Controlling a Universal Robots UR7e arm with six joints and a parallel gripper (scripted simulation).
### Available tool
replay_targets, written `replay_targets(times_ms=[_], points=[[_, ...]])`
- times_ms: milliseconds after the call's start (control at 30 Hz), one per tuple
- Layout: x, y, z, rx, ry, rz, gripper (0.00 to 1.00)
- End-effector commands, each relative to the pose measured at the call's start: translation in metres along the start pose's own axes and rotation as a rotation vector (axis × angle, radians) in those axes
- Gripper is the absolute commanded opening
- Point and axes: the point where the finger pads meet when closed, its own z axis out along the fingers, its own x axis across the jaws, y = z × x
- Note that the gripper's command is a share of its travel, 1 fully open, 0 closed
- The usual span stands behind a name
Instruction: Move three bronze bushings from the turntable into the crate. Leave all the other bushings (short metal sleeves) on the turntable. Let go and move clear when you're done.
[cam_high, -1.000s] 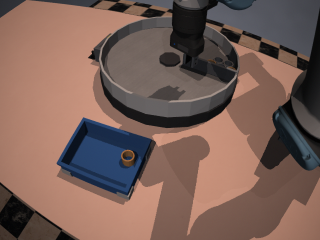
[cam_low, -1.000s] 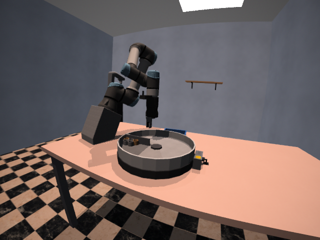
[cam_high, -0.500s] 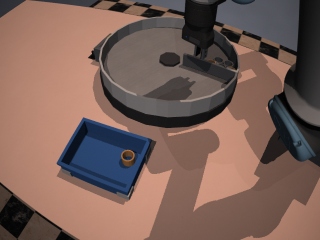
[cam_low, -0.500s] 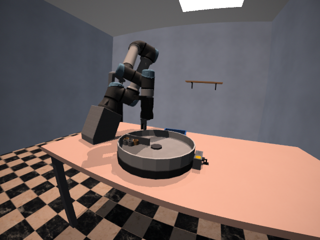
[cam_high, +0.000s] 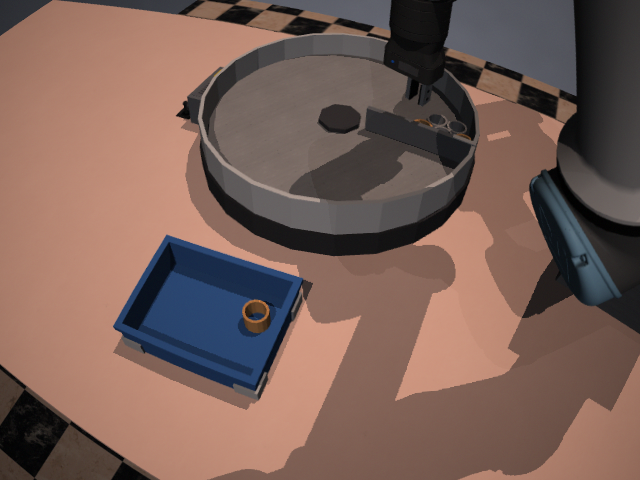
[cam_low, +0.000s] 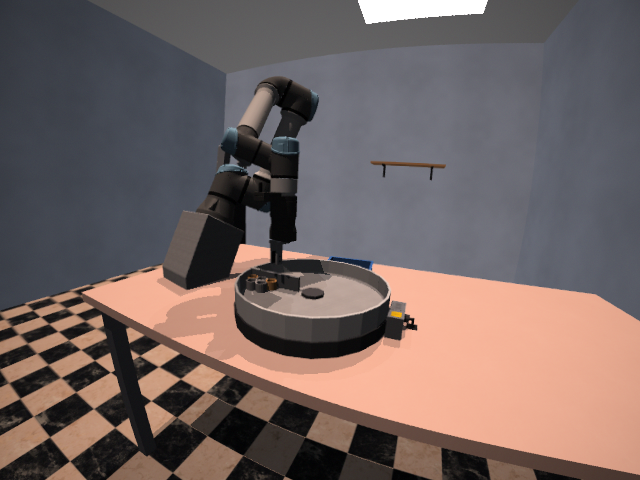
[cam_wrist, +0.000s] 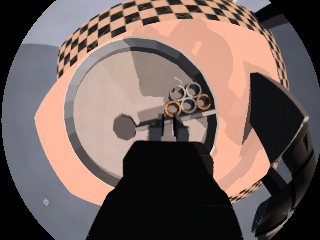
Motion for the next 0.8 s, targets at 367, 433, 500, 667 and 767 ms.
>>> replay_targets(times_ms=[367,433,500,667,767], points=[[-0.002,-0.009,0.011,0.000,-0.002,-0.001,0.40],[-0.002,-0.010,0.014,0.000,-0.002,-0.001,0.40],[-0.002,-0.010,0.014,0.000,-0.002,-0.001,0.40],[-0.002,-0.010,0.014,0.000,-0.002,-0.001,0.40],[-0.002,-0.010,0.014,0.000,-0.002,-0.001,0.40]])
